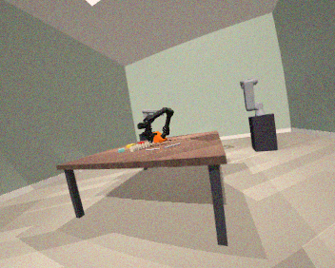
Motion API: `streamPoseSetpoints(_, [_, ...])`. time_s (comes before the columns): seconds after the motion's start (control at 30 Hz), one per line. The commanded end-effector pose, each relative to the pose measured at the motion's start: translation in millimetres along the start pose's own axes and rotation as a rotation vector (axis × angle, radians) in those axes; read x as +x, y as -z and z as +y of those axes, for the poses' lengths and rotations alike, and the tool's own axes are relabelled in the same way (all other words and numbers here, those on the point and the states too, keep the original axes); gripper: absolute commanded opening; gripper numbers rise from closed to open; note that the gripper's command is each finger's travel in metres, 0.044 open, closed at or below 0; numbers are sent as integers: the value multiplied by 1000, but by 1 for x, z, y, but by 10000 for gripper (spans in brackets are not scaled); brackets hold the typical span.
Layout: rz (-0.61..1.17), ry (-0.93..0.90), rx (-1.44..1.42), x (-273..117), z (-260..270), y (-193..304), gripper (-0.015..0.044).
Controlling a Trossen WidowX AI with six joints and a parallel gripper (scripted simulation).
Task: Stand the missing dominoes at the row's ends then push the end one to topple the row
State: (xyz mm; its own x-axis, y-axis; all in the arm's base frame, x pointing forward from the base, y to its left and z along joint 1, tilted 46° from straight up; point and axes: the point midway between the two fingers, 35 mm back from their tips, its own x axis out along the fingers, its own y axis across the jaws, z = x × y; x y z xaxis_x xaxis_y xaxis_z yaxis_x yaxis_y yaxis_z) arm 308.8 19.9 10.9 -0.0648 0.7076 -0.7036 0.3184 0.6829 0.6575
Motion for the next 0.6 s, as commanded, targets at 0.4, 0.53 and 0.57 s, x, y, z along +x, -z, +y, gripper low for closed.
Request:
streamPoseSetpoints(0.4, [-4,-4,4,0,1,0,396])
streamPoseSetpoints(0.53, [-4,-4,4,0,1,0,440])
streamPoseSetpoints(0.57, [-5,-3,6,-2,1,-1,440])
